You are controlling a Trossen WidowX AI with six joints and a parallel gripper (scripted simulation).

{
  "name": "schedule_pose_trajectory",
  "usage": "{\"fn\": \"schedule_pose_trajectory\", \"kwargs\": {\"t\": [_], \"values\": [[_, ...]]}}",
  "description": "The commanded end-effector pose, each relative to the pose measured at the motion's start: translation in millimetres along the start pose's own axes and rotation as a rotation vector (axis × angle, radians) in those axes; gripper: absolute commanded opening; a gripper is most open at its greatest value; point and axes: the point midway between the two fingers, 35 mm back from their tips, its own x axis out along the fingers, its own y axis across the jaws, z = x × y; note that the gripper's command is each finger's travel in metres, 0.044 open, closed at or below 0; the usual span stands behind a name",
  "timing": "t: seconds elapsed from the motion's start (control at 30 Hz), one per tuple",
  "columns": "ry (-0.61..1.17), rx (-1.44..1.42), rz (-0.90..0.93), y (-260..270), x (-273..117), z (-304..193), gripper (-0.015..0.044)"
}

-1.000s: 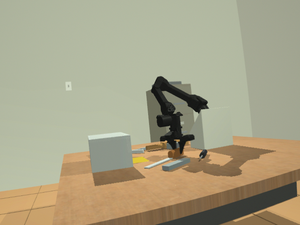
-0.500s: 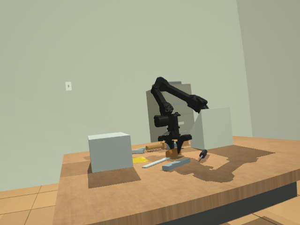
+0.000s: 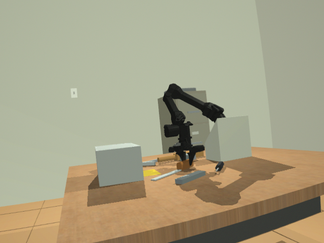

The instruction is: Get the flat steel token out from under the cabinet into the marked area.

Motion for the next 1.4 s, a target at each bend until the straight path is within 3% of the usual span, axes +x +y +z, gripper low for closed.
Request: {"fn": "schedule_pose_trajectory", "kwargs": {"t": [0.0, 1.37], "values": [[-0.003, -0.001, -0.003, -5, -1, -3, 0.0000], [-0.002, -0.002, -0.004, -44, -1, -33, 0.0000]]}}
